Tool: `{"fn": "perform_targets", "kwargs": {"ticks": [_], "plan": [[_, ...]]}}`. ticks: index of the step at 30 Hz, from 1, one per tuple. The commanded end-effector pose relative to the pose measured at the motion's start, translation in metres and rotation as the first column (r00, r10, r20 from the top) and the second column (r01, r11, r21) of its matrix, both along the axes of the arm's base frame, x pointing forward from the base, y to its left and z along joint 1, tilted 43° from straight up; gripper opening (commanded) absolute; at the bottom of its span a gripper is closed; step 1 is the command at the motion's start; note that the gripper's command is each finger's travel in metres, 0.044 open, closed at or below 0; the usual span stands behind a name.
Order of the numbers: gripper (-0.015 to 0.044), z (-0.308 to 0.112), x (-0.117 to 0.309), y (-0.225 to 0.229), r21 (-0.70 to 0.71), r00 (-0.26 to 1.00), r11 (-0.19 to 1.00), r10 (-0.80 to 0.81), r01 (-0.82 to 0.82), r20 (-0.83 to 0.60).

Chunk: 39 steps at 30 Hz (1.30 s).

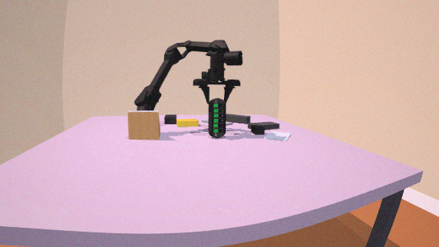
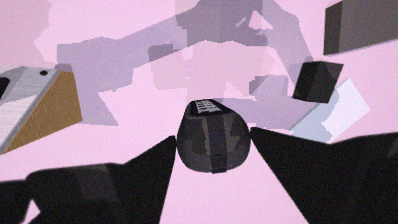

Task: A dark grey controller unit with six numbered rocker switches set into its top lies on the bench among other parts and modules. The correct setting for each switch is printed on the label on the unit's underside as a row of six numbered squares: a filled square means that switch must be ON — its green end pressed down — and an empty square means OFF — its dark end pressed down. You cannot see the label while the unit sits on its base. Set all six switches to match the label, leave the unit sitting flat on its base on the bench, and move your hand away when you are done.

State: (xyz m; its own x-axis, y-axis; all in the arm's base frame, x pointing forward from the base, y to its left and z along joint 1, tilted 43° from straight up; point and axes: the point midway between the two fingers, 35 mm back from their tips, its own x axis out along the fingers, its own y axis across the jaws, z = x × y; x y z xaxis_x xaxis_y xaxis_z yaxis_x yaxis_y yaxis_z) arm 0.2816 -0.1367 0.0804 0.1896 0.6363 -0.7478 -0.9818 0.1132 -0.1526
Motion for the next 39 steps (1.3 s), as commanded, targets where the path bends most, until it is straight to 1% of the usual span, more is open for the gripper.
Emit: {"fn": "perform_targets", "kwargs": {"ticks": [1,39], "plan": [[0.0338,-0.001,0.0,0.01,0.02,1.0,1.0,0.007,-0.006,-0.01],[0.0338,0.013,0.001,0.037,0.021,1.0,1.0,0.007,-0.006,-0.01]]}}
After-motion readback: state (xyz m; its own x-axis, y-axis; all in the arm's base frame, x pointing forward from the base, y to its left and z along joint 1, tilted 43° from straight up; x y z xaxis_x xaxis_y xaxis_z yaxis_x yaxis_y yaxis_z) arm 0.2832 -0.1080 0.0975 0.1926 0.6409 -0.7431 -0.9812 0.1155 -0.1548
